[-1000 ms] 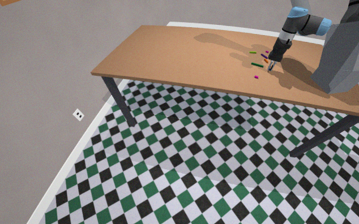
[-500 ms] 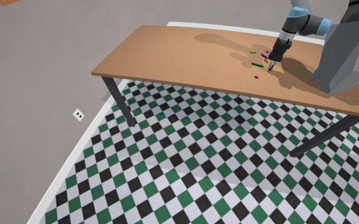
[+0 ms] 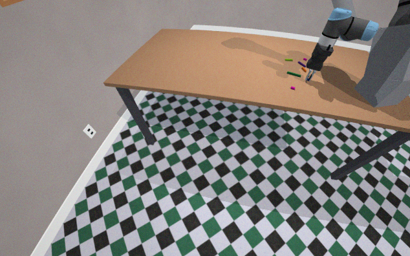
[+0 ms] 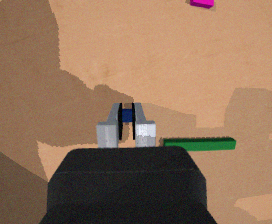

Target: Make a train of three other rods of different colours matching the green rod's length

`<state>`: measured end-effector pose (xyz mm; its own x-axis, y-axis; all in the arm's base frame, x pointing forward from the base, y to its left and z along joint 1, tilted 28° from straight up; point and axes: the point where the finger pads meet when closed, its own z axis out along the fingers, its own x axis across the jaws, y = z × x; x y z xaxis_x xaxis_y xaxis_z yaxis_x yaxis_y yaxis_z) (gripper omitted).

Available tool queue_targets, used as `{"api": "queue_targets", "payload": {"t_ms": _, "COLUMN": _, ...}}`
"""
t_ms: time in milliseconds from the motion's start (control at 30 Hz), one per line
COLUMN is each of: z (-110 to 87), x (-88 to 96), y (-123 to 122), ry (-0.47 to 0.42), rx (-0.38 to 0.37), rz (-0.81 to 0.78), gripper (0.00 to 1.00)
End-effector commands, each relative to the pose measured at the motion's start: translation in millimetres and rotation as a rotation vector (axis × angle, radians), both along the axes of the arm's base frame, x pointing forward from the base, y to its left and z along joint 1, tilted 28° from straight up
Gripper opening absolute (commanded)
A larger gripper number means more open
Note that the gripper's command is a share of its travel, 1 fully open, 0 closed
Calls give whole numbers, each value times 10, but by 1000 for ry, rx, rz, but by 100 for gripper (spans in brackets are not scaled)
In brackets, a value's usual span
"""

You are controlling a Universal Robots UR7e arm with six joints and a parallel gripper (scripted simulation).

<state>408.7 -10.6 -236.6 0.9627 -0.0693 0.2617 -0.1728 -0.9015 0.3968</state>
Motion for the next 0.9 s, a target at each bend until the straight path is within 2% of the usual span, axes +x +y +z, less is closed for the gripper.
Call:
{"api": "queue_targets", "payload": {"t_ms": 0, "z": -7, "x": 5, "y": -3, "ry": -1, "rx": 0, "rz": 0, "gripper": 24}}
{"api": "queue_targets", "payload": {"t_ms": 400, "z": -90, "x": 25, "y": -44, "ry": -1, "rx": 0, "rz": 0, "gripper": 24}}
{"api": "queue_targets", "payload": {"t_ms": 867, "z": -97, "x": 26, "y": -47, "ry": -1, "rx": 0, "rz": 0, "gripper": 24}}
